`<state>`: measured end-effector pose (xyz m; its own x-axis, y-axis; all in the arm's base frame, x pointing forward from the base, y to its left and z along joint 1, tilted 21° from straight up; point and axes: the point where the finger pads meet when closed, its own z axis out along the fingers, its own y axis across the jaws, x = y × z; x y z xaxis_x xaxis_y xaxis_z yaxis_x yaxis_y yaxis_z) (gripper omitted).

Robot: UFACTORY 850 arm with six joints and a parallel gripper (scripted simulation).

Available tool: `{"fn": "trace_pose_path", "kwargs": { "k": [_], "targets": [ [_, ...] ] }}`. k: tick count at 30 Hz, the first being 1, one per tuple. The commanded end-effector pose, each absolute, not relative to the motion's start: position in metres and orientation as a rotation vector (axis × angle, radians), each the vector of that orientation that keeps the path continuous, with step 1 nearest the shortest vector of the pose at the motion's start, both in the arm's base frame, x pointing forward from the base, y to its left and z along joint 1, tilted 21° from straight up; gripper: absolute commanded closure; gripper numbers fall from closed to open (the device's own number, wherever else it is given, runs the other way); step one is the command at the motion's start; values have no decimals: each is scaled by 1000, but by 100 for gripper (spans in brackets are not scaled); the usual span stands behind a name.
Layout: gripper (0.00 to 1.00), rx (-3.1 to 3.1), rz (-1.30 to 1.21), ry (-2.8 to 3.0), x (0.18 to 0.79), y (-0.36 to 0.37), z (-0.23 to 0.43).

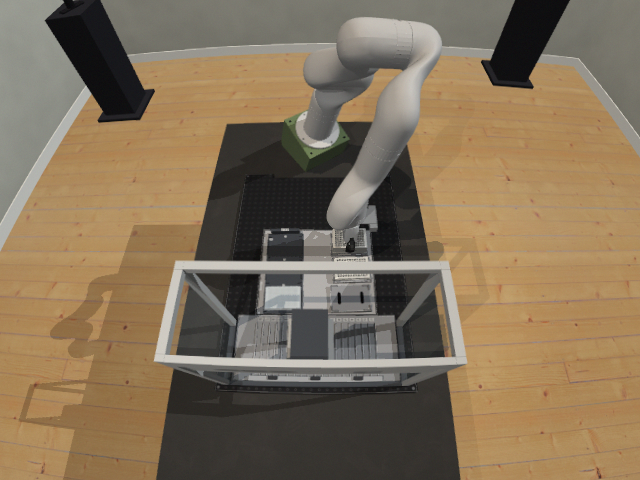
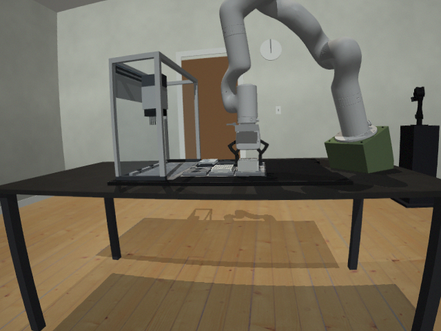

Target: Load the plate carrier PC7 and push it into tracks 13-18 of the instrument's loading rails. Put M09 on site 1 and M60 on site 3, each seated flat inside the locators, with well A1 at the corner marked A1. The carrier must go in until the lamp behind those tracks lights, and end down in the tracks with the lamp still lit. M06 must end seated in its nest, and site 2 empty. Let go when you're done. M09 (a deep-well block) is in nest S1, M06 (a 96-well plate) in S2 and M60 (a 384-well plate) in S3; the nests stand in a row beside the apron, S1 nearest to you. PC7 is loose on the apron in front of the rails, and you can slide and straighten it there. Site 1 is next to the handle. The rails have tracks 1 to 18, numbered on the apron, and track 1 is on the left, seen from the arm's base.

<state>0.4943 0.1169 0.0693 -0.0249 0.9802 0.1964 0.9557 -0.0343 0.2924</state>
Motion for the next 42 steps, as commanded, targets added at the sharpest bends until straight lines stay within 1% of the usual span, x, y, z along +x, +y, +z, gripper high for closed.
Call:
{"fn": "trace_pose_path", "kwargs": {
  "k": [1,42],
  "targets": [
    [100,2143,541,2132,495,117,70],
    [100,2143,541,2132,490,113,87]
  ]
}}
